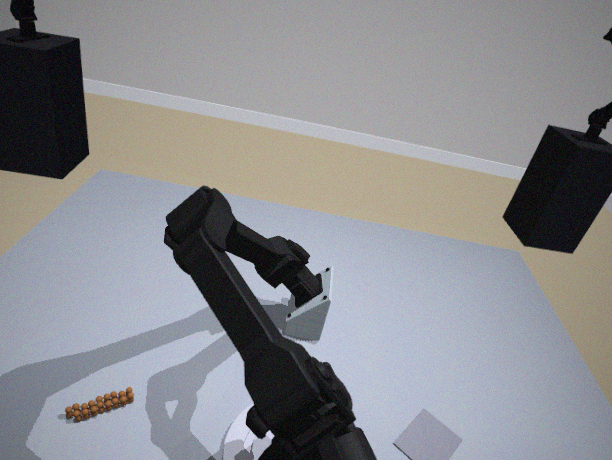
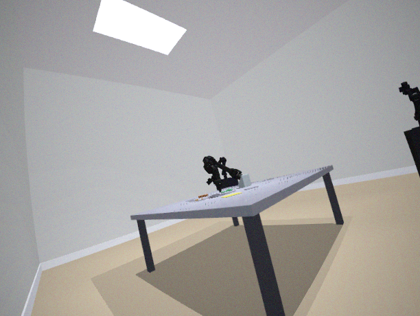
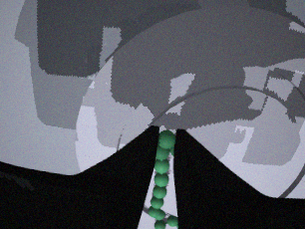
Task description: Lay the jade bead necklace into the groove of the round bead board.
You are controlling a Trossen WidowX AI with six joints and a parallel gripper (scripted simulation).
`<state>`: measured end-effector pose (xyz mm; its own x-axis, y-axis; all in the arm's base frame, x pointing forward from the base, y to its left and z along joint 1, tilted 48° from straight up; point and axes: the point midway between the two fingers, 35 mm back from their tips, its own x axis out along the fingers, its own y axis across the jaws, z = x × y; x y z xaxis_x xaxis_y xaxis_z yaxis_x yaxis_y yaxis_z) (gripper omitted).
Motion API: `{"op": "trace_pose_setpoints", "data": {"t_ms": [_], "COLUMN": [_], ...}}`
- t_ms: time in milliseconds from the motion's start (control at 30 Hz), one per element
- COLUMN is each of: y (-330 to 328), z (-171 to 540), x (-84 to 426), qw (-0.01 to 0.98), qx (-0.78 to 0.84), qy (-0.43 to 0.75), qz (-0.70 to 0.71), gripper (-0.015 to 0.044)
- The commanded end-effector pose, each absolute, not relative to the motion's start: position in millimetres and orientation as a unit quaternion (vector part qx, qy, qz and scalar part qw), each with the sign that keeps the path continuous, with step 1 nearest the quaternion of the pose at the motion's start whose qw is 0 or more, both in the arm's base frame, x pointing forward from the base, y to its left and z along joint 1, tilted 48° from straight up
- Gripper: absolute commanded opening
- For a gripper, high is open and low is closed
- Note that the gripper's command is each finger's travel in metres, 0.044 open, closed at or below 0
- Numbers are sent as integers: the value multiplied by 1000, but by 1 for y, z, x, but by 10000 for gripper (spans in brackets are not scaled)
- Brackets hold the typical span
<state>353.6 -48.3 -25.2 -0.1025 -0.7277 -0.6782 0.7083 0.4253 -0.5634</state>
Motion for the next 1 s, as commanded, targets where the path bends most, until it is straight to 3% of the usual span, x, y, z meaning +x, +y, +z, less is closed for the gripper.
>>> {"op": "trace_pose_setpoints", "data": {"t_ms": [0,433,967], "y": [-50,-56,-51], "z": [-24,-29,-24], "x": [366,367,368], "qw": [671,671,671], "qx": [-12,-12,-12], "qy": [513,513,513], "qz": [-535,-535,-535], "gripper": [0,0,420]}}
